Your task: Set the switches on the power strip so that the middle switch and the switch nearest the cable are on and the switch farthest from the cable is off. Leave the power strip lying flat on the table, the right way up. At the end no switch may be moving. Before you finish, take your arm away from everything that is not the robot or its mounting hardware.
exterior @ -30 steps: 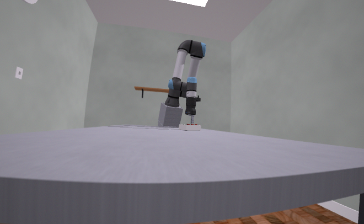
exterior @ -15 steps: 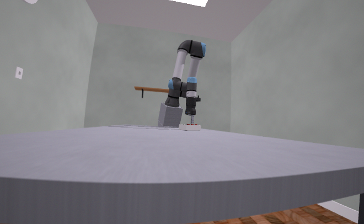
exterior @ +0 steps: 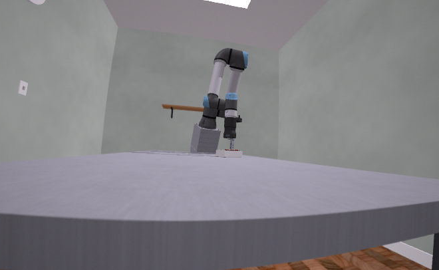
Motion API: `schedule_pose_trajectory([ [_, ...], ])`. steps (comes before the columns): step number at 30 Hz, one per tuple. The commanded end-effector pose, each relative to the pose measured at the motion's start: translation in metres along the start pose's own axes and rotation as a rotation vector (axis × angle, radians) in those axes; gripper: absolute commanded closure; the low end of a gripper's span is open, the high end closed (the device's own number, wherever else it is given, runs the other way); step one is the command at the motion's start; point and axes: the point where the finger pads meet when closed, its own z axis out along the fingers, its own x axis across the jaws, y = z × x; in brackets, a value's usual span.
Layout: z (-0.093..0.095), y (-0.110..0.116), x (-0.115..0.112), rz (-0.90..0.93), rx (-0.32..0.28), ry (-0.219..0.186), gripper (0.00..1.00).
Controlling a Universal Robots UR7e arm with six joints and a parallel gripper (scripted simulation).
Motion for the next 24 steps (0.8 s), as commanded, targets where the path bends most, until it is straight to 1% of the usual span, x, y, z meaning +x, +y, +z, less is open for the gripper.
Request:
schedule_pose_trajectory([
  [1, 0.0002, 0.0002, 0.0003, 0.0, -0.001, 0.001, 1.0],
  [24, 0.0076, 0.0002, 0.0003, 0.0, -0.001, 0.001, 1.0],
])
